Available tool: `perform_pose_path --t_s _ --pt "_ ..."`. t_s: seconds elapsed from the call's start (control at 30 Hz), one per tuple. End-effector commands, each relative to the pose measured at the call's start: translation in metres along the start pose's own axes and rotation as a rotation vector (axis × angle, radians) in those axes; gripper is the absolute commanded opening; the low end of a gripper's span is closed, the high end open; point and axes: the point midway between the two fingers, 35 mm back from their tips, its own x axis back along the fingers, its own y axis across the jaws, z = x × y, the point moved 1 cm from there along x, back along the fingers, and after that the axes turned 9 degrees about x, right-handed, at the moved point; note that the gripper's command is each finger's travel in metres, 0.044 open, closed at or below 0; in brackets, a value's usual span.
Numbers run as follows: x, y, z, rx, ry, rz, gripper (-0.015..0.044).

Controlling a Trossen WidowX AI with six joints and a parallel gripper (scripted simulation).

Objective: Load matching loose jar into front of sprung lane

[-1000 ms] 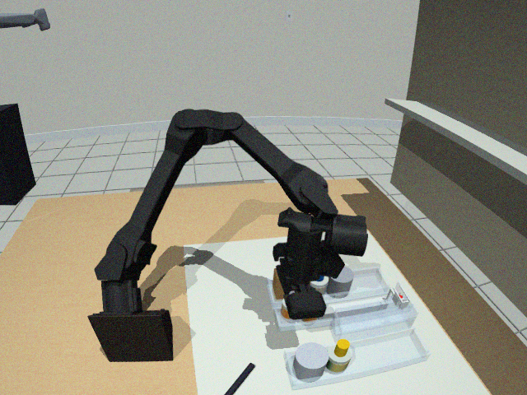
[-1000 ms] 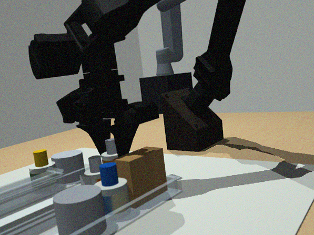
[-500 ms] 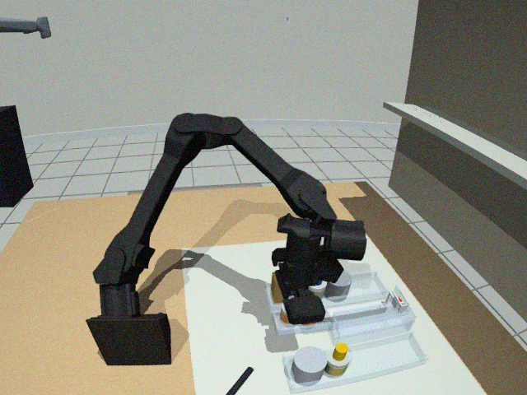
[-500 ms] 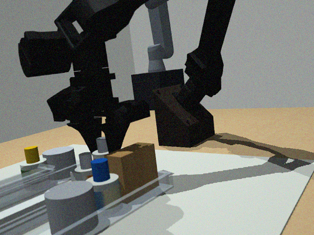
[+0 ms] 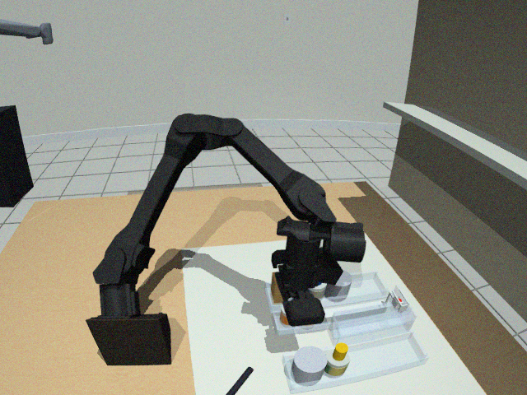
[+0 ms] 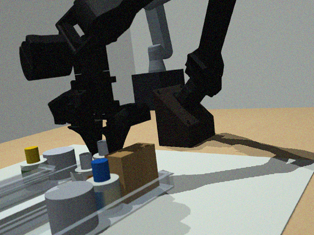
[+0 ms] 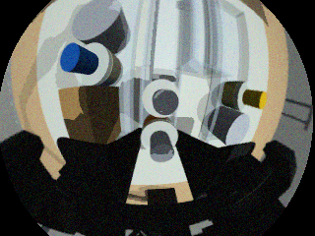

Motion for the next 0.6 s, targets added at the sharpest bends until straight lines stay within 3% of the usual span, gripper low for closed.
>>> perform_pose_path --t_s 0.0,0.57 --pt "-0.0013 0.0001 -0.0029 0.007 -0.014 -0.003 0.0" --pt "-0.0068 0.0 -0.0017 0.007 -0.014 -0.004 0.0"
